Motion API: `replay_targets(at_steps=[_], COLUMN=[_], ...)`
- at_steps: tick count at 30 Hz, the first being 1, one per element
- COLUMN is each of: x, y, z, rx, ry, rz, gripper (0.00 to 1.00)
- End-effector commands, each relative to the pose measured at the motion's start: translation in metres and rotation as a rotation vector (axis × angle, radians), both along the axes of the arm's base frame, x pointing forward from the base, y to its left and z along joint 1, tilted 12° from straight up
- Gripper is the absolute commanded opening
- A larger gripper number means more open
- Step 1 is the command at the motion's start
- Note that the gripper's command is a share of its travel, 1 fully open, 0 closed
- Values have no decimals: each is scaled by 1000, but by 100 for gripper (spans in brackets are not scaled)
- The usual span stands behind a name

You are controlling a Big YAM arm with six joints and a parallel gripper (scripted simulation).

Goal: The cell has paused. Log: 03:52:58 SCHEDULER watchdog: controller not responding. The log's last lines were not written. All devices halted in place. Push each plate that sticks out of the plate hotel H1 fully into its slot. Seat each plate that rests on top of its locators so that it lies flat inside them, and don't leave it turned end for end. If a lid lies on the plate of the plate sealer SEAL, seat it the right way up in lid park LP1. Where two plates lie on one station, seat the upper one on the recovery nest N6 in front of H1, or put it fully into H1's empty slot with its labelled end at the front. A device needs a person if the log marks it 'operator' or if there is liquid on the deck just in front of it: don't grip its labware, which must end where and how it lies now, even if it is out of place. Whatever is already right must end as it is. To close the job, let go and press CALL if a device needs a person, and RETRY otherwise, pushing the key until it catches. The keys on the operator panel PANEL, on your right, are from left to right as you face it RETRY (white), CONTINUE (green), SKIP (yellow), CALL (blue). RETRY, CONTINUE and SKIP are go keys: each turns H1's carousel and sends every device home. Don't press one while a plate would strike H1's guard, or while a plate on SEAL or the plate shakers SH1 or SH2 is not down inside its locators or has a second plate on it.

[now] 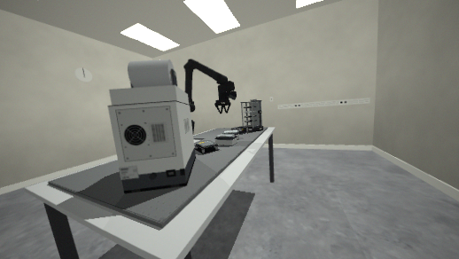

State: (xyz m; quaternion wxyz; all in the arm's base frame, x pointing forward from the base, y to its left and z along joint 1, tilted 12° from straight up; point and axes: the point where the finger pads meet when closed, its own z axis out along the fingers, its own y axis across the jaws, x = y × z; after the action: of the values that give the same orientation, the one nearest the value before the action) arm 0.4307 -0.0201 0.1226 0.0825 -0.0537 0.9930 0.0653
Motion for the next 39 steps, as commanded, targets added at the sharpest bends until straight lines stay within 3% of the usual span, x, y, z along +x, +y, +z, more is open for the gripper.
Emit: replay_targets(at_steps=[1,4,5,16,18,19,21,31,35,36,39], x=[10,10,3,11,11,23,14,21,32,40,44], y=[-2,-2,-1,12,12,9,14,21,20,14,14], z=[13,13,-10,-64,-64,-60,-79,-128,-125,-105,-103], rx=[-7,-7,-6,-4,-4,-6,-4,-4,-5,-8,-9], ry=[-31,-31,1,5,5,-19,5,6,-15,-61,-68], rz=[19,19,29,21,21,15,21,21,17,5,6], gripper=[100,100,100,100,100,100,100,100,100,100,100])
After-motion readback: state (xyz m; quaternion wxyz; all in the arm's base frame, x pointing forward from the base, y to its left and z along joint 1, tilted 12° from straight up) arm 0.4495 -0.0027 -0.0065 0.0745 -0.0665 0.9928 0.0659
